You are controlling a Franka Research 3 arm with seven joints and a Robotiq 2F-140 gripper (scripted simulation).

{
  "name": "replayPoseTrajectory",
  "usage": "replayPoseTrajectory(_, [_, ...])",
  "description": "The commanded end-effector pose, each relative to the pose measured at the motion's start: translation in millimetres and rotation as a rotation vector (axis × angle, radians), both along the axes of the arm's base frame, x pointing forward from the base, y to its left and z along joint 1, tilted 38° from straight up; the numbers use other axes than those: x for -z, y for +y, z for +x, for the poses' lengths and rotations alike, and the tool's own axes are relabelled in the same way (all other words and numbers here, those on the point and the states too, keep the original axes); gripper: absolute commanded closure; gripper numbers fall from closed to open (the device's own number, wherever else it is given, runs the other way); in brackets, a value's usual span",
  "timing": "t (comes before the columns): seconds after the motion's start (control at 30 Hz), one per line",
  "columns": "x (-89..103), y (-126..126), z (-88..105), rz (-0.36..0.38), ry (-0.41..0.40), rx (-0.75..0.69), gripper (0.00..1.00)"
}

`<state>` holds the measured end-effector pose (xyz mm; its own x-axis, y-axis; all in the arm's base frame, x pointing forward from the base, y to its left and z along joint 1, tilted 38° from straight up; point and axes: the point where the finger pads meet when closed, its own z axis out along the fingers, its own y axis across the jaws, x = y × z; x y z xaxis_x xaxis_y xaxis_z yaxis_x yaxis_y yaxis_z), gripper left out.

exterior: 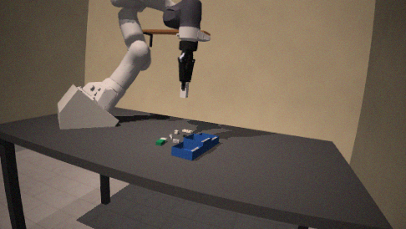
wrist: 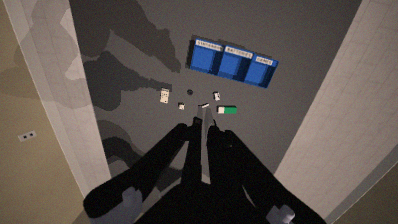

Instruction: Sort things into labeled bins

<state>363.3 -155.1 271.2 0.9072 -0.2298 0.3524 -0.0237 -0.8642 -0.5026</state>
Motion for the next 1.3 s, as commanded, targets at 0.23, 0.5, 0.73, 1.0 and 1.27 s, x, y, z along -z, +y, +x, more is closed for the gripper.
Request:
replayPoseTrajectory(0.23, [46.6, -41.9, 47.6, 0.102, 0.106, 0.191, 0.95])
replayPoseTrajectory(0.5, [76.5, -68.8, 77.3, 0.102, 0.106, 0.191, 0.95])
replayPoseTrajectory(0.73, [111.4, -100.1, 112.0, 0.102, 0.106, 0.191, 0.95])
replayPoseTrajectory(1.0, [134.2, -120.7, 134.7, 0.102, 0.106, 0.191, 0.95])
replayPoseTrajectory(1.27, [134.2, -120.7, 134.7, 0.102, 0.106, 0.191, 0.95])
